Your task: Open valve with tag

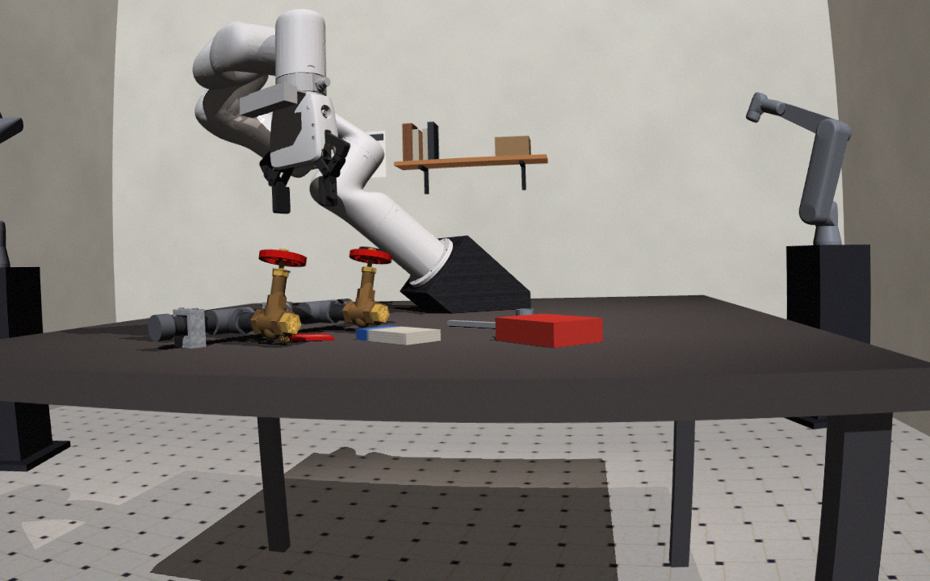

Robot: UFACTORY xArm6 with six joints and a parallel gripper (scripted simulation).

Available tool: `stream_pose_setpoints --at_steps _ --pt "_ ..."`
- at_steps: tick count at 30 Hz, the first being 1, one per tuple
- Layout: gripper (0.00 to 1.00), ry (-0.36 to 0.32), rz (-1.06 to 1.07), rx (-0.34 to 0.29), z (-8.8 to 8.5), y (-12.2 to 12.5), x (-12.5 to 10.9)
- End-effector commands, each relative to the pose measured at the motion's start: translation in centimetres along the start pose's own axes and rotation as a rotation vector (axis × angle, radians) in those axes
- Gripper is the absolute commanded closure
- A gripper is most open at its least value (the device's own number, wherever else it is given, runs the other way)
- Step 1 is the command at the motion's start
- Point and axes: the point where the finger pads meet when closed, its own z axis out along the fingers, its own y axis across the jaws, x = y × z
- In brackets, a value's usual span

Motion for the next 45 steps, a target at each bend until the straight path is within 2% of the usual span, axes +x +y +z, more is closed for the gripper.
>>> stream_pose_setpoints --at_steps 1,4,6,7,21,23,24,35,45 --pt "0.00 0.039 0.277 0.024 0.3 -0.1 0.7" --pt "0.00 0.051 0.427 0.039 0.5 -0.2 1.2" --pt "0.00 0.051 0.427 0.039 0.5 -0.2 1.2" --pt "0.00 0.067 0.572 0.052 0.6 -0.2 1.4" --pt "0.00 0.112 1.238 0.117 1.7 -0.5 3.4" --pt "0.00 0.112 1.238 0.117 1.7 -0.5 3.4" --pt "0.00 0.127 1.378 0.129 1.8 -0.5 3.5" --pt "0.00 0.202 1.878 0.170 2.0 -0.5 3.9" --pt "0.00 0.203 1.882 0.171 2.0 -0.5 3.9"
